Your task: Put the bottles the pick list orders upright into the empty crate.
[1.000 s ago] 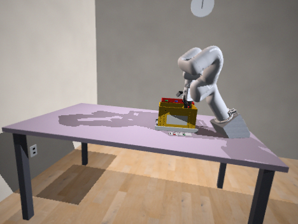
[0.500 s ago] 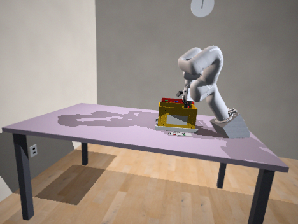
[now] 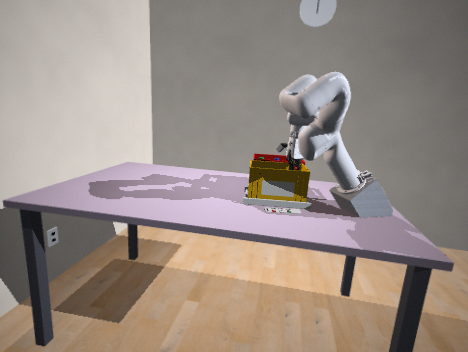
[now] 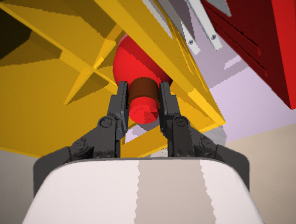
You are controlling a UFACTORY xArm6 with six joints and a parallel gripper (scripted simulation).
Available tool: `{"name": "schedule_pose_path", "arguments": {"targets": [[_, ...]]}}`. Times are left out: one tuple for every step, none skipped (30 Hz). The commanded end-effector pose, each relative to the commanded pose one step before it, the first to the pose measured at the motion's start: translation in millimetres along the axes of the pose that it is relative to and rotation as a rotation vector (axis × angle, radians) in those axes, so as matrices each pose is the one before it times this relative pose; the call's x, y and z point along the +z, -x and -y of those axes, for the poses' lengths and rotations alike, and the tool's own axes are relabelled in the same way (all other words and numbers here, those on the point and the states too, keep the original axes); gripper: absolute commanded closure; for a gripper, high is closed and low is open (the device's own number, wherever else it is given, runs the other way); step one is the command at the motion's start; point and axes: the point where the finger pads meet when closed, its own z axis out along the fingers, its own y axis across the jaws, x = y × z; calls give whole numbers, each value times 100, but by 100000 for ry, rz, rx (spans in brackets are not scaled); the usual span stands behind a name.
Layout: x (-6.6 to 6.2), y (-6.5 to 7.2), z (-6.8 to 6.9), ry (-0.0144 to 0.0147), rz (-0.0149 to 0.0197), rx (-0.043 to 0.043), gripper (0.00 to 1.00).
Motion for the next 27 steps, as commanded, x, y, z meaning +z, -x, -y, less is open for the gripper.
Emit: {"name": "schedule_pose_path", "arguments": {"targets": [[-85,-106,-9,151,-218,-131,100],[336,5,3,-7,5,2,35],[0,0,0,0,0,0,35],[0,0,0,0,0,0,35],[1,-1,0,0,0,0,35],[1,-1,0,0,0,0,35],[1,-1,0,0,0,0,35],[1,-1,0,0,0,0,35],[1,-1,0,0,0,0,35],[1,0,0,0,0,0,35],[-6,3,0,0,0,0,35],[0,0,0,0,0,0,35],[0,0,0,0,0,0,35],[4,-2,0,0,0,0,35],[1,0,0,0,0,0,35],[0,0,0,0,0,0,35],[0,0,0,0,0,0,35],[0,0,0,0,0,0,35],[0,0,0,0,0,0,35],[0,0,0,0,0,0,35],[0,0,0,0,0,0,35],[-7,-3,0,8,-11,-5,35],[2,0,0,-1,2,1,35],[1,0,0,-1,1,1,35],[0,0,0,0,0,0,35],[0,0,0,1,-1,0,35],[0,0,0,0,-1,0,35]]}}
